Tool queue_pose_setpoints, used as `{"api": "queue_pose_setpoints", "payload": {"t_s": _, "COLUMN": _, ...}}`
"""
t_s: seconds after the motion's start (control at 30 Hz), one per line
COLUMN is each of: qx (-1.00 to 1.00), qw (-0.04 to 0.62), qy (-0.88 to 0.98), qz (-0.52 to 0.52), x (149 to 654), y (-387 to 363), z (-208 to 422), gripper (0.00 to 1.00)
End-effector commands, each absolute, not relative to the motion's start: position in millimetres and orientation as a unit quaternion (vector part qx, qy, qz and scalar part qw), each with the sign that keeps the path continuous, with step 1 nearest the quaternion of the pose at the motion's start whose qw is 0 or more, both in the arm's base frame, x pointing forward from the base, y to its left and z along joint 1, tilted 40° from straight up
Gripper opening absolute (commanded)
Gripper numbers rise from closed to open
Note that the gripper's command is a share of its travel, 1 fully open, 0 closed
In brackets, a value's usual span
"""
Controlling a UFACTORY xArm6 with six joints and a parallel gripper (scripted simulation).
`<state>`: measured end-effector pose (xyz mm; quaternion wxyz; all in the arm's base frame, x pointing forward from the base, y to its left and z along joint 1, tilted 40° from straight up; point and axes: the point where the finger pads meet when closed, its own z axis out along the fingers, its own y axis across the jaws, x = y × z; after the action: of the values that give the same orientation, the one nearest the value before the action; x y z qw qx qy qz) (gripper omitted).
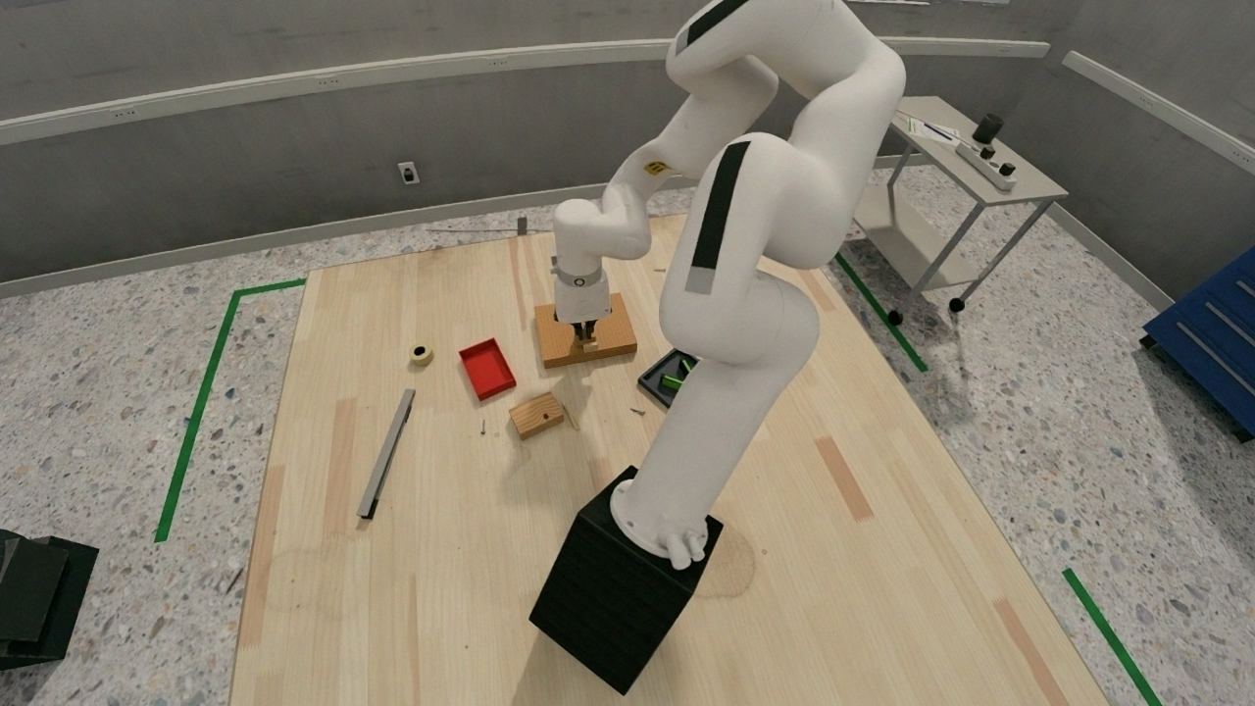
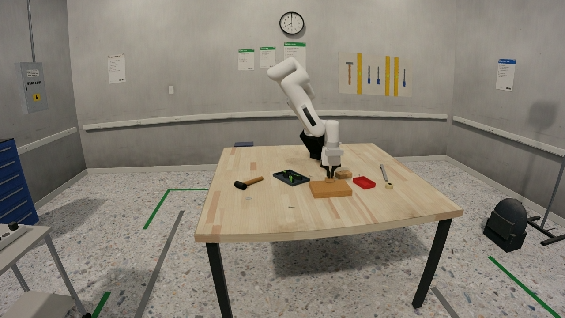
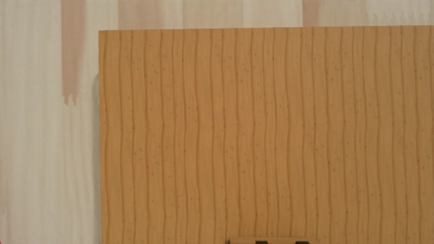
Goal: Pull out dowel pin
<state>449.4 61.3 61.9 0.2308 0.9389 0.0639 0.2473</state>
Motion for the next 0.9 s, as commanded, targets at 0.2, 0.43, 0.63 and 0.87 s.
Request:
{"api": "queue_pose_setpoints", "payload": {"t_s": 0.2, "qx": 0.938, "qw": 0.232, "qy": 0.069, "qz": 0.247, "x": 447.4, "y": 61.0, "z": 61.7, "gripper": 0.0}}
{"api": "queue_pose_setpoints", "payload": {"t_s": 0.43, "qx": 0.938, "qw": 0.232, "qy": 0.071, "qz": 0.247, "x": 446.3, "y": 60.5, "z": 61.2, "gripper": 0.0}}
{"api": "queue_pose_setpoints", "payload": {"t_s": 0.63, "qx": 0.938, "qw": 0.233, "qy": 0.074, "qz": 0.246, "x": 445.1, "y": 60.0, "z": 60.7, "gripper": 0.0}}
{"api": "queue_pose_setpoints", "payload": {"t_s": 0.87, "qx": 0.938, "qw": 0.233, "qy": 0.075, "qz": 0.246, "x": 444.2, "y": 59.6, "z": 60.3, "gripper": 0.0}}
